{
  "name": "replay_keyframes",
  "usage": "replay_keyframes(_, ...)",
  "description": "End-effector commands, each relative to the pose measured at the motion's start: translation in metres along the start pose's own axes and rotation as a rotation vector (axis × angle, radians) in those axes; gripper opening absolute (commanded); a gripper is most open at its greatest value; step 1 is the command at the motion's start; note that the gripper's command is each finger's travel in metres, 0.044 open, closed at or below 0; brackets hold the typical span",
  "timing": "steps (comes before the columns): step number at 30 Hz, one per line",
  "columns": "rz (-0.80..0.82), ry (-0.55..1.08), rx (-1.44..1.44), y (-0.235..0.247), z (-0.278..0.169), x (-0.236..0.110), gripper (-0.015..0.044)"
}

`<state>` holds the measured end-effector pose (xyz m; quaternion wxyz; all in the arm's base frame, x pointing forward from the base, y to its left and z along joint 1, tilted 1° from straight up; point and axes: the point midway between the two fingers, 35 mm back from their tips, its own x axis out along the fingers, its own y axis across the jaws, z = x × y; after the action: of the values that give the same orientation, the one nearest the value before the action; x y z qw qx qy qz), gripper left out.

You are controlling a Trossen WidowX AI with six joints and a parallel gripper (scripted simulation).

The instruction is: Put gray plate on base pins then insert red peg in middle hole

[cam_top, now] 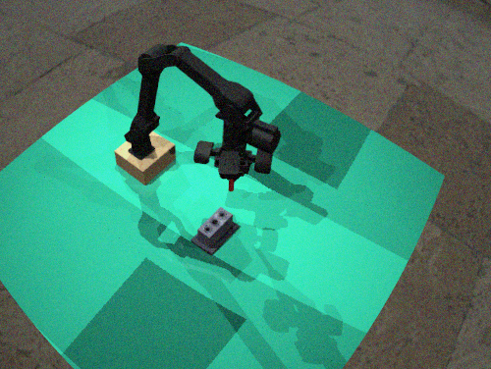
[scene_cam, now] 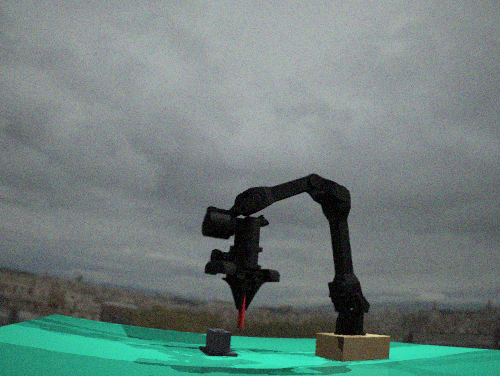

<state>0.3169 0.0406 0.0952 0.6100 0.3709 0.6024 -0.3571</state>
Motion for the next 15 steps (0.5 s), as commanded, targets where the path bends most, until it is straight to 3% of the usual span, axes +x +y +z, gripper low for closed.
replay_keyframes(1, -0.002, -0.005, 0.001, 0.0, 0.012, 0.0, 0.0)
replay_keyframes(15, -0.001, -0.016, 0.008, -0.008, 0.056, 0.0, 0.0)
